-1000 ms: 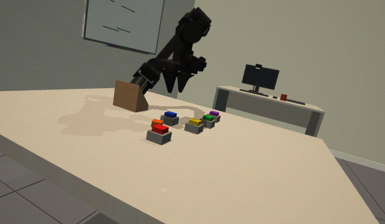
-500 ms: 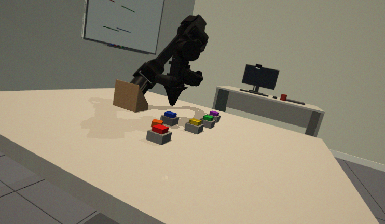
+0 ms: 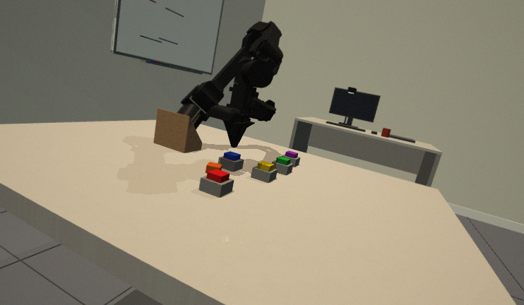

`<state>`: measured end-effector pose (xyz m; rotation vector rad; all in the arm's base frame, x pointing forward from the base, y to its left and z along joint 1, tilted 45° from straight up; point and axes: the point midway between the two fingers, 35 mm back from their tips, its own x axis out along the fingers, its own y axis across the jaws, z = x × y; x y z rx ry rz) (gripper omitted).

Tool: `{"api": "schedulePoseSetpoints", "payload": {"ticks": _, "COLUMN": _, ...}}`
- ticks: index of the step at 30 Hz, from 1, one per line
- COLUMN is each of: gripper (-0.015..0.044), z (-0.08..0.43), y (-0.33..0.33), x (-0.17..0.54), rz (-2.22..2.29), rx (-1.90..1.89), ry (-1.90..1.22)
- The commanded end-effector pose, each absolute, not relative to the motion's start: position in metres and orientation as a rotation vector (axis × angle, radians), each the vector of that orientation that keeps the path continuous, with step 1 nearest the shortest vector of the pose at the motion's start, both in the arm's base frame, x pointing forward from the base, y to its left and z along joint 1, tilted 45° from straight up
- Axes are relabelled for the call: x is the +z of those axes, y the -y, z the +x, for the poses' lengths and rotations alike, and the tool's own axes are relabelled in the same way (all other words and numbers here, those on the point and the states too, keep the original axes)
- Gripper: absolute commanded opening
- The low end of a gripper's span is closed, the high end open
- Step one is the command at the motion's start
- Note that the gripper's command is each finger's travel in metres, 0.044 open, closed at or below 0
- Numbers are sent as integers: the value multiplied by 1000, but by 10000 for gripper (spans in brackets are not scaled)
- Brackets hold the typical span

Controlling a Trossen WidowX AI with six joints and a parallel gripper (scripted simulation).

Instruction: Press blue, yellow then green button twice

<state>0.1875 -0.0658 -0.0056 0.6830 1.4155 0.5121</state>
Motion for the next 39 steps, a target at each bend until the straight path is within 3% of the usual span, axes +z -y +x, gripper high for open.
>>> {"api": "schedulePoseSetpoints", "payload": {"ticks": 1, "gripper": 20, "z": 188, "y": 60, "x": -11, "rz": 693, "rx": 509, "ry": -1416}}
{"api": "schedulePoseSetpoints", "payload": {"ticks": 31, "gripper": 20, "z": 189, "y": 47, "x": -24, "rz": 693, "rx": 511, "ry": -1416}}
{"api": "schedulePoseSetpoints", "payload": {"ticks": 39, "gripper": 20, "z": 186, "y": 71, "x": 1, "rz": 693, "rx": 509, "ry": -1416}}
